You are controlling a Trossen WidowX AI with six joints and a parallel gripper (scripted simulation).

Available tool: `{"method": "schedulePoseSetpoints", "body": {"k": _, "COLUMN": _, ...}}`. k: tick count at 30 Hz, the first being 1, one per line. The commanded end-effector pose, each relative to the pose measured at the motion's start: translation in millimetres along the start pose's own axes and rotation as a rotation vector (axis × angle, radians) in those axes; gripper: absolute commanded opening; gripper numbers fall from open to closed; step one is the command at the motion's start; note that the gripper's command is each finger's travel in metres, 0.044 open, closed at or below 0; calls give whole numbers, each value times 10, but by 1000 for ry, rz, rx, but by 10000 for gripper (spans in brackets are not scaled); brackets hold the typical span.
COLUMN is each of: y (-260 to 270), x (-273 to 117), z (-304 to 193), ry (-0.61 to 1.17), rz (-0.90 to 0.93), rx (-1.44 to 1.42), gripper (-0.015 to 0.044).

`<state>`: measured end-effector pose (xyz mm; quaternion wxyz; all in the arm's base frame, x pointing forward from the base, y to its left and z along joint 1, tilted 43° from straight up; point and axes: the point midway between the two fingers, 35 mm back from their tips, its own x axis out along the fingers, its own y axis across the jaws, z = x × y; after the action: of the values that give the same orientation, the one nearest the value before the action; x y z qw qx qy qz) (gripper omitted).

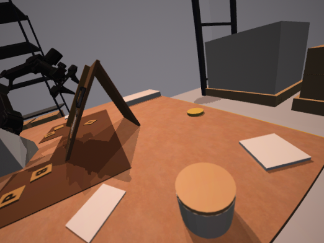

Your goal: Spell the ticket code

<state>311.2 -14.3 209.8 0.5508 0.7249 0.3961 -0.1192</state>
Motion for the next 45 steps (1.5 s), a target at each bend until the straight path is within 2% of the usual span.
{"method": "schedulePoseSetpoints", "body": {"k": 1, "y": 105, "x": -89, "z": 93, "ry": -15, "rz": 30, "rx": -33, "gripper": 0}}
{"method": "schedulePoseSetpoints", "body": {"k": 16, "y": 293, "x": -306, "z": 398, "ry": -122, "rz": 88, "rx": -146, "gripper": 0}}
{"method": "schedulePoseSetpoints", "body": {"k": 31, "y": 308, "x": -534, "z": 1243, "ry": -314, "rz": 48, "rx": -354, "gripper": 0}}
{"method": "schedulePoseSetpoints", "body": {"k": 38, "y": 284, "x": -569, "z": 1382, "ry": -395, "rz": 10, "rx": -331, "gripper": 0}}
{"method": "schedulePoseSetpoints", "body": {"k": 45, "y": 205, "x": -526, "z": 1746, "ry": -399, "rz": -42, "rx": -403, "gripper": 0}}
